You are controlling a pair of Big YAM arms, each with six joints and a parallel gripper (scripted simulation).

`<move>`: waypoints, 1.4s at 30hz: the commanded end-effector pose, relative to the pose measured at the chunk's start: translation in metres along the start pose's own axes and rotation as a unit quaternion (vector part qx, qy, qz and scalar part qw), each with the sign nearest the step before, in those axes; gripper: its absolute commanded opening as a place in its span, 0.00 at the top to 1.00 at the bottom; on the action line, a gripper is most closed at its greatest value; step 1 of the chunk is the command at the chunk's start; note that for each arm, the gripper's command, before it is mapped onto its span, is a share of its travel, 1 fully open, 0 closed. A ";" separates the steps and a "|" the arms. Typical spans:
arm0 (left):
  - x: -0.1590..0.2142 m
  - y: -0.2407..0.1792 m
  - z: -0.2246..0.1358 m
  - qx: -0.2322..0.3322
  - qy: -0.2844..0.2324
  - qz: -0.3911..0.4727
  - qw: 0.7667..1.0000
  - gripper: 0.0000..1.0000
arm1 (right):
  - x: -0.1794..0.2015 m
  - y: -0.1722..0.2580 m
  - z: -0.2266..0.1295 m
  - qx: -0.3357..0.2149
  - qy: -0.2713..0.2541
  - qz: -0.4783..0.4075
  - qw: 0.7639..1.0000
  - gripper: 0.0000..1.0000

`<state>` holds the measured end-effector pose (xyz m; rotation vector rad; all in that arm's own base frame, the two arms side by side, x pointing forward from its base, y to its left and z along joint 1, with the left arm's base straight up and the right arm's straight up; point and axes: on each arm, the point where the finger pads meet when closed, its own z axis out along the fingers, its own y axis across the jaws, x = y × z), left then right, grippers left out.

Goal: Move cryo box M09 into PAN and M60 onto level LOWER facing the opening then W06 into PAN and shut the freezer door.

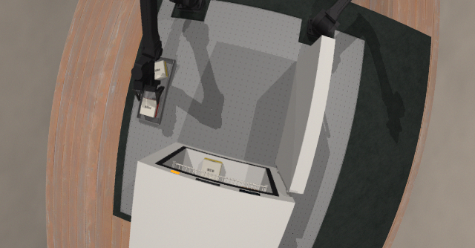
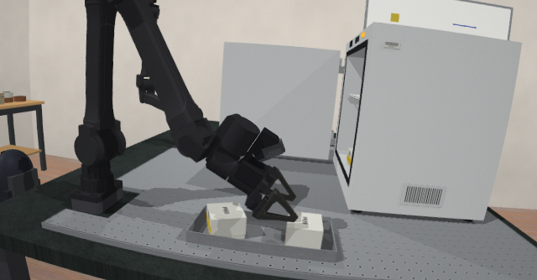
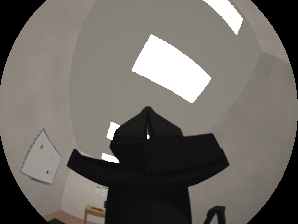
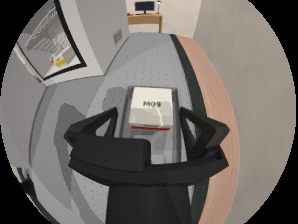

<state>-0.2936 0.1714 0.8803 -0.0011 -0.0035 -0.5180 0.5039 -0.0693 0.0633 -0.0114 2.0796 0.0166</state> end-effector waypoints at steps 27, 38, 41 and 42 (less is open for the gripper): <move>0.017 0.000 0.004 0.000 0.016 -0.006 1.000 1.00 | 0.023 -0.002 -0.100 -0.087 0.181 -0.101 0.974 0.00; 0.017 0.000 0.004 0.000 0.016 -0.006 1.000 1.00 | 0.039 0.001 -0.141 -0.125 0.257 -0.135 0.949 0.00; 0.017 0.000 0.004 0.000 0.016 -0.006 1.000 1.00 | 0.039 0.001 -0.141 -0.125 0.257 -0.135 0.949 0.00; 0.017 0.000 0.004 0.000 0.016 -0.006 1.000 1.00 | 0.043 0.002 -0.139 -0.127 0.262 -0.132 0.947 0.00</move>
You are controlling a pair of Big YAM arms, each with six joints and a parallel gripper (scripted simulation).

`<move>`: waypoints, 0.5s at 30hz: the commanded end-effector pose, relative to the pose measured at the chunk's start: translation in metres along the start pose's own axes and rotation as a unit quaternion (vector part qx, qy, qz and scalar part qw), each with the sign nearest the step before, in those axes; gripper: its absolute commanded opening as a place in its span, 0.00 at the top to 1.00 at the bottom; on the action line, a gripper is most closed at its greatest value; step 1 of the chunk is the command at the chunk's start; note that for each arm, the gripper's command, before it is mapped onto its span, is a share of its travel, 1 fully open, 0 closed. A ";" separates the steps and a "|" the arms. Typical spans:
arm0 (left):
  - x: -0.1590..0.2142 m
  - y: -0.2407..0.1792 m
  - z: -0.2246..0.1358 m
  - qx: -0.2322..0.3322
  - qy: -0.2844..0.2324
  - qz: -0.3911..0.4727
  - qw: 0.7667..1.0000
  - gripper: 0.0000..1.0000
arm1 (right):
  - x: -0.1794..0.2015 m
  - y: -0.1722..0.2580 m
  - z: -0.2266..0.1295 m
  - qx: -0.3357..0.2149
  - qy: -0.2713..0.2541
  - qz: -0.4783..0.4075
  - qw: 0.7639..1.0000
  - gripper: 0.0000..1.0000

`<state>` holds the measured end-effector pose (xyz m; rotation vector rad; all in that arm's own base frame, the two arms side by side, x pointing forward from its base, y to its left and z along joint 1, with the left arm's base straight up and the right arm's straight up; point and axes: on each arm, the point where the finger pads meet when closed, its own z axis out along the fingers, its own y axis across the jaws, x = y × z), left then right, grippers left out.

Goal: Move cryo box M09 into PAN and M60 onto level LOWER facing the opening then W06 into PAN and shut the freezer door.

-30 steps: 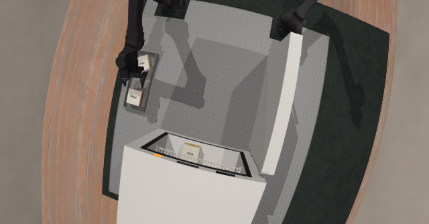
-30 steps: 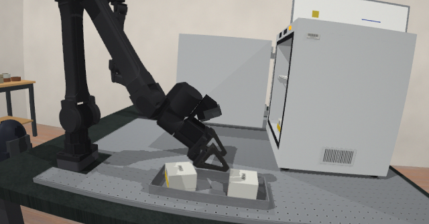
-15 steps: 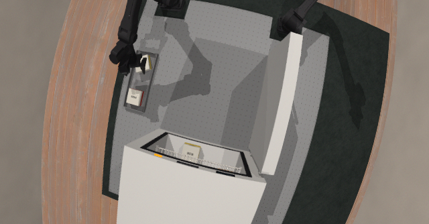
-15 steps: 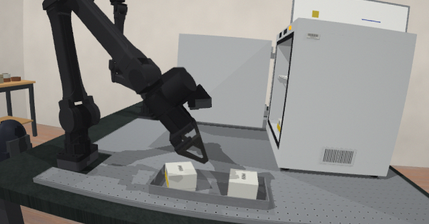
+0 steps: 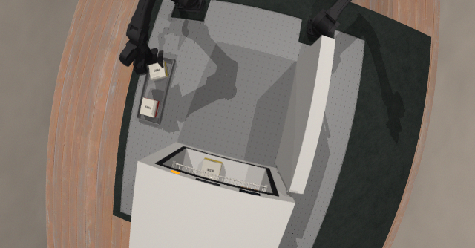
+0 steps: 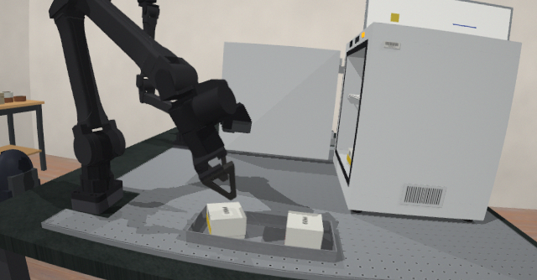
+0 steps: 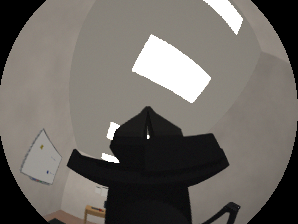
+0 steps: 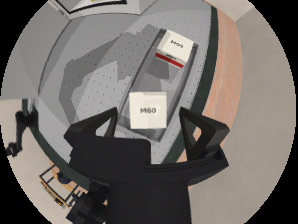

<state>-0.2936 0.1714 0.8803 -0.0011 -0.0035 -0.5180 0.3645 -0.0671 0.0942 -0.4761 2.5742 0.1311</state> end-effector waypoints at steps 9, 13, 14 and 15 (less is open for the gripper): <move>0.017 0.000 0.004 0.000 0.016 -0.006 1.000 1.00 | 0.004 0.000 0.001 -0.006 0.006 -0.010 1.000 0.00; 0.017 0.000 0.004 0.000 0.016 -0.006 1.000 1.00 | 0.004 0.000 0.001 -0.006 0.006 -0.007 1.000 0.00; 0.017 0.000 0.004 0.000 0.016 -0.006 1.000 1.00 | 0.004 0.000 0.001 -0.006 0.006 -0.007 1.000 0.00; 0.017 0.000 0.004 0.000 0.016 -0.006 1.000 1.00 | 0.004 0.000 0.001 -0.006 0.006 -0.007 1.000 0.00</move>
